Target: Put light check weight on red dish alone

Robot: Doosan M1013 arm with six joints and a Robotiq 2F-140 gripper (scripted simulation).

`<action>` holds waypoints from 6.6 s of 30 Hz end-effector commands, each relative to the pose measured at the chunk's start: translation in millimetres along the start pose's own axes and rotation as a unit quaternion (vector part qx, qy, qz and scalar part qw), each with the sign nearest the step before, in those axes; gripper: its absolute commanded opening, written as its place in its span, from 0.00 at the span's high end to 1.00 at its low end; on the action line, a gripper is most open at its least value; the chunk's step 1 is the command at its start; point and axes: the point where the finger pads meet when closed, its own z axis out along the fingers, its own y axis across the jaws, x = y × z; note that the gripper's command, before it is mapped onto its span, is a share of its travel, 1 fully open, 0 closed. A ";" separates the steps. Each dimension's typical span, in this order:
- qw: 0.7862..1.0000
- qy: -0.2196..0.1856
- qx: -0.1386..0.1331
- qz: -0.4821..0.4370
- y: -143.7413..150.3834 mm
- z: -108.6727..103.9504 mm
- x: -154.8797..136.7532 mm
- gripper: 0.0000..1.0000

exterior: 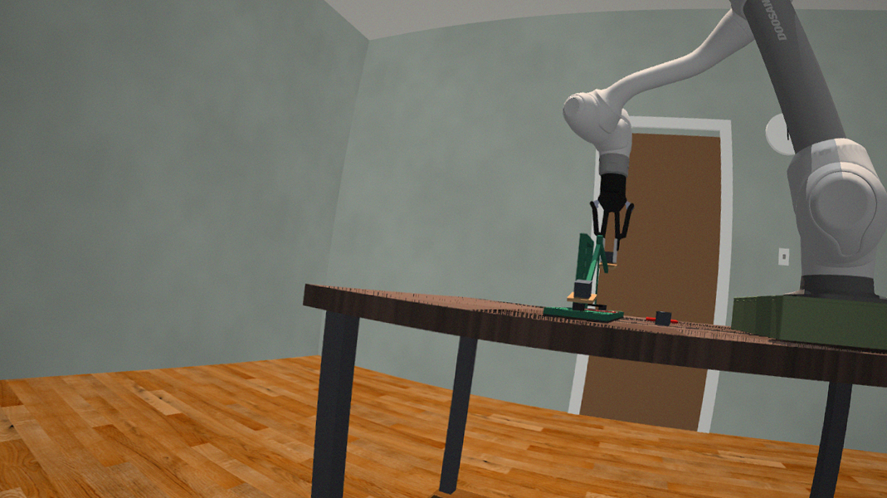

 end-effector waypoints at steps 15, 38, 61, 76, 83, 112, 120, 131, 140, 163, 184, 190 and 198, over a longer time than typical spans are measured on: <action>1.000 0.000 0.000 0.000 0.0 -0.1 0.0 0.76; 1.000 0.000 0.000 0.000 0.0 1.2 0.0 0.76; 1.000 0.000 0.000 0.000 0.0 10.2 -1.1 0.76; 1.000 0.000 0.000 0.000 0.0 18.3 -2.6 0.76; 1.000 0.000 0.000 0.000 0.0 24.7 -4.0 0.76; 1.000 0.000 0.000 0.000 0.0 44.6 -9.7 0.76; 1.000 0.000 0.000 0.000 0.0 47.8 -10.7 0.76; 1.000 0.000 0.000 0.000 0.0 57.1 -14.1 0.76; 1.000 0.000 0.000 0.000 0.0 58.4 -14.6 0.76; 1.000 0.000 0.000 0.000 0.0 58.4 -14.6 0.76; 1.000 0.000 0.000 0.000 0.0 58.4 -14.6 0.65; 1.000 0.000 0.000 0.000 0.0 58.4 -14.6 0.65; 1.000 0.000 0.000 0.000 0.0 55.6 -14.6 0.65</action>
